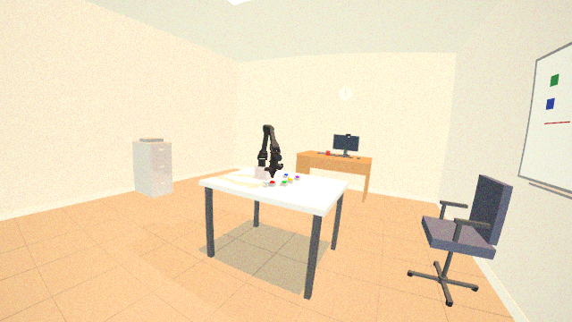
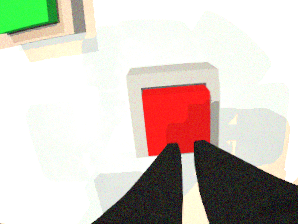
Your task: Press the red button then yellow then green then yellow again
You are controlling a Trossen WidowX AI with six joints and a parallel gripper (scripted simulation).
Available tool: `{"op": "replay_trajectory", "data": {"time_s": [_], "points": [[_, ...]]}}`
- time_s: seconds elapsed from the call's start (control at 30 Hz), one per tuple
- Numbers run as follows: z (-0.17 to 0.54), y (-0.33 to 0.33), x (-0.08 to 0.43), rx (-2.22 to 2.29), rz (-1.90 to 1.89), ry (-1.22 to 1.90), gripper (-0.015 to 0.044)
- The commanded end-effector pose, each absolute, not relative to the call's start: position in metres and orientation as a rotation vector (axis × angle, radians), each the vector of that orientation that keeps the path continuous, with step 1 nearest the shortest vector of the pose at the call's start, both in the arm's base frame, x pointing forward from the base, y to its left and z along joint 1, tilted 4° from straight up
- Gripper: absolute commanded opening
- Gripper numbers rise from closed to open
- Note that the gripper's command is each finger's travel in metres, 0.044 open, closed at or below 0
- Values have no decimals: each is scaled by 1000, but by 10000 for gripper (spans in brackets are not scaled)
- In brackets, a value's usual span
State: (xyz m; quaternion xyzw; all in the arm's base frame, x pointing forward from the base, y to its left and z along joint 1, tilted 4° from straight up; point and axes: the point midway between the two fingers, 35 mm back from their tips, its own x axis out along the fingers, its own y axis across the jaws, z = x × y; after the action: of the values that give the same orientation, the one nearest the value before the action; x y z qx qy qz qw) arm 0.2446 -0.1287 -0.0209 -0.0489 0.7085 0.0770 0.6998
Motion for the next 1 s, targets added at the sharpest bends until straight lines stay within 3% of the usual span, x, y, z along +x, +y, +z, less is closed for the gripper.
{"op": "replay_trajectory", "data": {"time_s": [0.0, 0.97], "points": [[-21, -128, 245, -105, 171, 1576, 20], [-55, -127, 244, -105, 171, 1576, 20]]}}
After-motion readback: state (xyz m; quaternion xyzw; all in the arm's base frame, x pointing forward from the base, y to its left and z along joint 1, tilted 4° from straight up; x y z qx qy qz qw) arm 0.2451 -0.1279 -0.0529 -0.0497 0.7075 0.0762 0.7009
